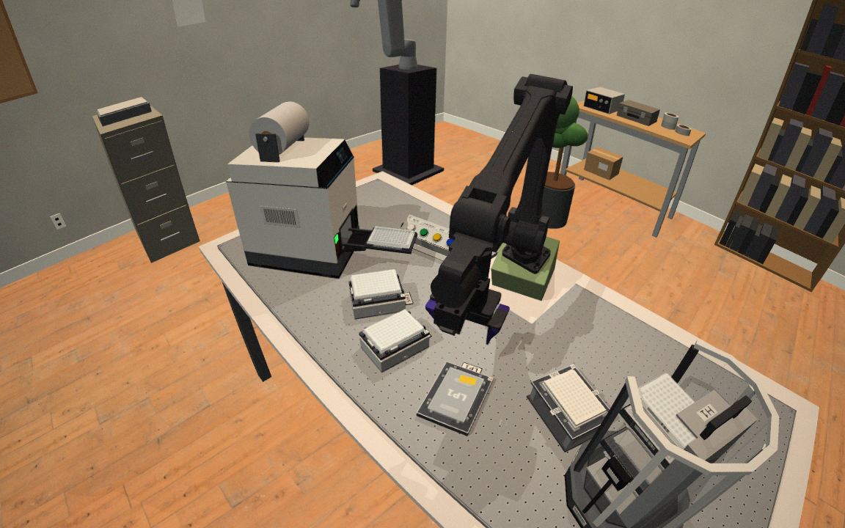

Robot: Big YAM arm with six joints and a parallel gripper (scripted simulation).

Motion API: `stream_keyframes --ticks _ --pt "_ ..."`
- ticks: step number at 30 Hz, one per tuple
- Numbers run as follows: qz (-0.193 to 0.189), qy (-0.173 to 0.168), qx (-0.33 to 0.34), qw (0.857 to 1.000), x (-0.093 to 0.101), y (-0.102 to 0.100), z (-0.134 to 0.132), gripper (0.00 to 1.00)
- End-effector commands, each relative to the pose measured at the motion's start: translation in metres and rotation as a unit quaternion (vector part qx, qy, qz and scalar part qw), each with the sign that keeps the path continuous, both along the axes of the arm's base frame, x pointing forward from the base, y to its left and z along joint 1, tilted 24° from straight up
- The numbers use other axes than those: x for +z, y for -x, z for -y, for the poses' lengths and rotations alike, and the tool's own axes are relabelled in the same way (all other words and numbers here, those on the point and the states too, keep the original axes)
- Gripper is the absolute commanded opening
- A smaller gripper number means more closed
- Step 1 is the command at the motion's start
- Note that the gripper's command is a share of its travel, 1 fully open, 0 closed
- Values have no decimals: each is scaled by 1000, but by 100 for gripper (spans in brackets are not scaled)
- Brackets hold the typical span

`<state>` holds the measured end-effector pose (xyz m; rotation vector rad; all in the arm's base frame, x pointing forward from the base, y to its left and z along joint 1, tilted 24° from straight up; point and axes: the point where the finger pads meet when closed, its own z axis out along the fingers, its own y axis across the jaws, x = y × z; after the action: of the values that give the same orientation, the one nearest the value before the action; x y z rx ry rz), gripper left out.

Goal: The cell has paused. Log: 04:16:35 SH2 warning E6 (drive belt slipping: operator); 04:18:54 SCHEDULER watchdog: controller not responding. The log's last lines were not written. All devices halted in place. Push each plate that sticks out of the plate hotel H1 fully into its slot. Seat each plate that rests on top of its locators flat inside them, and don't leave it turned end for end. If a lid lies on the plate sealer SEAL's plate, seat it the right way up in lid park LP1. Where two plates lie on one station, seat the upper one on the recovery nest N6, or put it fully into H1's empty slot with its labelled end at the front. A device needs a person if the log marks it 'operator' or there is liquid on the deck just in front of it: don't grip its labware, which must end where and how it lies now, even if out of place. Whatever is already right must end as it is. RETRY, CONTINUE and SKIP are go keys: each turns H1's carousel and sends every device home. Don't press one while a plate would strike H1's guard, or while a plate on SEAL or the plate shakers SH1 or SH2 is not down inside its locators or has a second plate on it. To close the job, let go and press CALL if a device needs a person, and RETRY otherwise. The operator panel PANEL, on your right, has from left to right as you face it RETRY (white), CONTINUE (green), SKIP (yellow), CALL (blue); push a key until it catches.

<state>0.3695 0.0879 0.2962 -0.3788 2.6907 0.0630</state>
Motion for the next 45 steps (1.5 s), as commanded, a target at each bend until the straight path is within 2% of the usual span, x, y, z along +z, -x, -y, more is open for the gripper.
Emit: stream_keyframes --ticks 1,4,5,8,11,13,19,21,22,23,26,45 --pt "31 -6 0 999 43 -1 5 100" --pt "32 -6 0 999 45 1 5 100" --pt "14 -2 -1 1000 35 -5 4 100" --pt "23 -4 -1 1000 48 1 5 100" --pt "23 -4 0 1000 48 2 5 100" --pt "-2 -18 -40 999 25 16 14 100" --pt "-12 -58 -131 990 20 20 33 100" --pt "-12 -58 -131 990 20 20 33 100" --pt "-30 -59 -147 987 8 15 35 100" --pt "-32 -66 -162 984 7 16 38 100" --pt "-20 -90 -205 974 17 24 48 100" --pt "-26 -86 -200 976 1 35 101 100"
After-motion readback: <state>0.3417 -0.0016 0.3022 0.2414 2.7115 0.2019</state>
